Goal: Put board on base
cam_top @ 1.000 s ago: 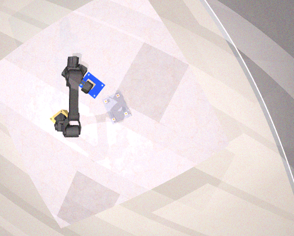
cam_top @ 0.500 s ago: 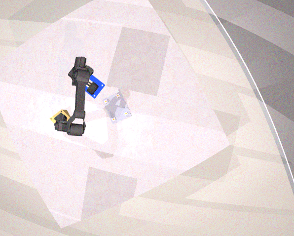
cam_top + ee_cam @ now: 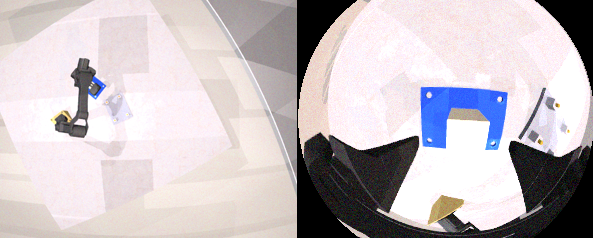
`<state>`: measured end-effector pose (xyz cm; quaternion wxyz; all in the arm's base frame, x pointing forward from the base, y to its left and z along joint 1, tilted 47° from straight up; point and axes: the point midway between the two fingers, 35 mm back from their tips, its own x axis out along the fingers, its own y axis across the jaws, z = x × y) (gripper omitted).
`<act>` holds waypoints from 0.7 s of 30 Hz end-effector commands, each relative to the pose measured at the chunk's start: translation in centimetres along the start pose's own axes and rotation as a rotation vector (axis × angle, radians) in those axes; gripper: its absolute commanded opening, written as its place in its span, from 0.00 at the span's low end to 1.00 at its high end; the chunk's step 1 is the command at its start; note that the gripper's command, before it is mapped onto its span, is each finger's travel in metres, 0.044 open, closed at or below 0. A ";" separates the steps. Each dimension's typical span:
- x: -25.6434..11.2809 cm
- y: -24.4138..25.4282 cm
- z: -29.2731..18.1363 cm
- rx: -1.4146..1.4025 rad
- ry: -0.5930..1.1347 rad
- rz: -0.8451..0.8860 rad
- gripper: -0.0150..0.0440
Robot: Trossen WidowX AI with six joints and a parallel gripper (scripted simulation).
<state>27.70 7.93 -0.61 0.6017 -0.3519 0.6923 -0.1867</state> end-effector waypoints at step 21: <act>4.2 -0.1 0.0 -0.009 0.005 -0.009 1.00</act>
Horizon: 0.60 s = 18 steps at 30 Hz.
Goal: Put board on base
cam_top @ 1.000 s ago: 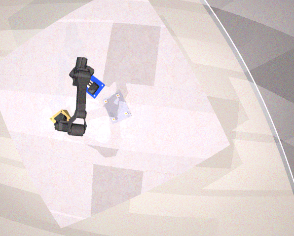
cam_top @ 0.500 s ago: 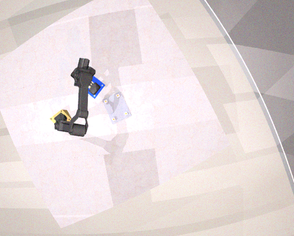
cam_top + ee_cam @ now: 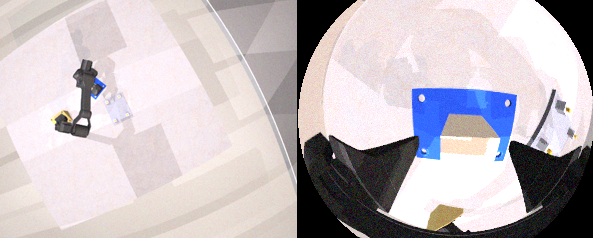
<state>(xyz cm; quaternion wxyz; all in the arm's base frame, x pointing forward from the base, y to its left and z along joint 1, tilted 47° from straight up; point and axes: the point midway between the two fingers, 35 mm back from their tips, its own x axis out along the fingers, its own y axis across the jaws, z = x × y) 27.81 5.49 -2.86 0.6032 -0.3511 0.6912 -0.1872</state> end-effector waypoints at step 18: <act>2.8 -0.1 -0.4 -0.012 0.009 -0.011 0.87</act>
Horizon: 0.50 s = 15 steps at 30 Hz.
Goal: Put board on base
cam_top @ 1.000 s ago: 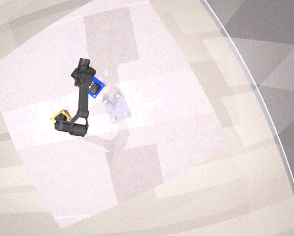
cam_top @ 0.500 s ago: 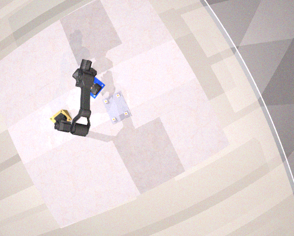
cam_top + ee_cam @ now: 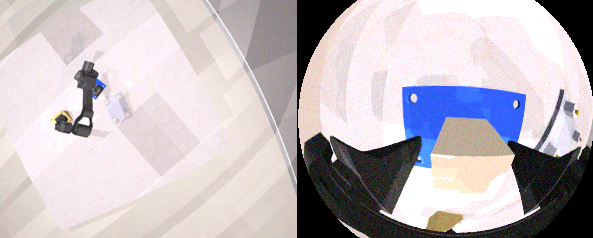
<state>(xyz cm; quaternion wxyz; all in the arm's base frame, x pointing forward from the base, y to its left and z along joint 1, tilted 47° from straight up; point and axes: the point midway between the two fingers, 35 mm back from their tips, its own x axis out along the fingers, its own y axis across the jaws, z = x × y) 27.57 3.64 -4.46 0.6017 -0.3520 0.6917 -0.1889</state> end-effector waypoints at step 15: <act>0.4 0.0 -0.2 -0.012 0.005 -0.008 0.43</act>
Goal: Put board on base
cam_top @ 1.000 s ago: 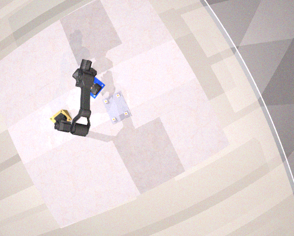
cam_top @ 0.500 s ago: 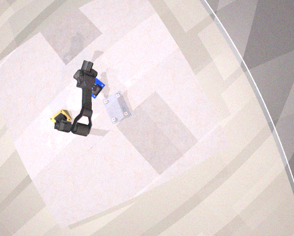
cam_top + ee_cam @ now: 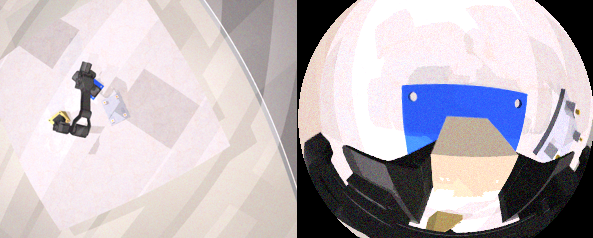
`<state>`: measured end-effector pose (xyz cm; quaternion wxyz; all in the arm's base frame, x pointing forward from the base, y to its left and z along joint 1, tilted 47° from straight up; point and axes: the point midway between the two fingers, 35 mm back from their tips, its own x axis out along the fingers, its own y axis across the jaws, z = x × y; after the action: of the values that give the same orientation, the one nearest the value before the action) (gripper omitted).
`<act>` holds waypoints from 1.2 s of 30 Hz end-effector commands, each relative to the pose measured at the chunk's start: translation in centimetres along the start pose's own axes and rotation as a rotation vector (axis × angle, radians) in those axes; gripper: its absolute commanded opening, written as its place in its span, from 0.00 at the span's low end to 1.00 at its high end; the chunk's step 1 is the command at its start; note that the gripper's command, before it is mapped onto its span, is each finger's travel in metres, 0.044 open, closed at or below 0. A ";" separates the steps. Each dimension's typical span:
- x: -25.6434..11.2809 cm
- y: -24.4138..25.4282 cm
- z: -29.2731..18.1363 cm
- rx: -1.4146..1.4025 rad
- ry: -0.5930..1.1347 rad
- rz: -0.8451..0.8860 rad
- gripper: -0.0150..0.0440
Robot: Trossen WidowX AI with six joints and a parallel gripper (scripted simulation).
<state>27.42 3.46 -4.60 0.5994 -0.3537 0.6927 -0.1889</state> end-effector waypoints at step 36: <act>-8.6 0.1 0.0 -0.009 0.001 -0.001 0.25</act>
<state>27.63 8.86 0.35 0.5919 -0.3629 0.6953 -0.1857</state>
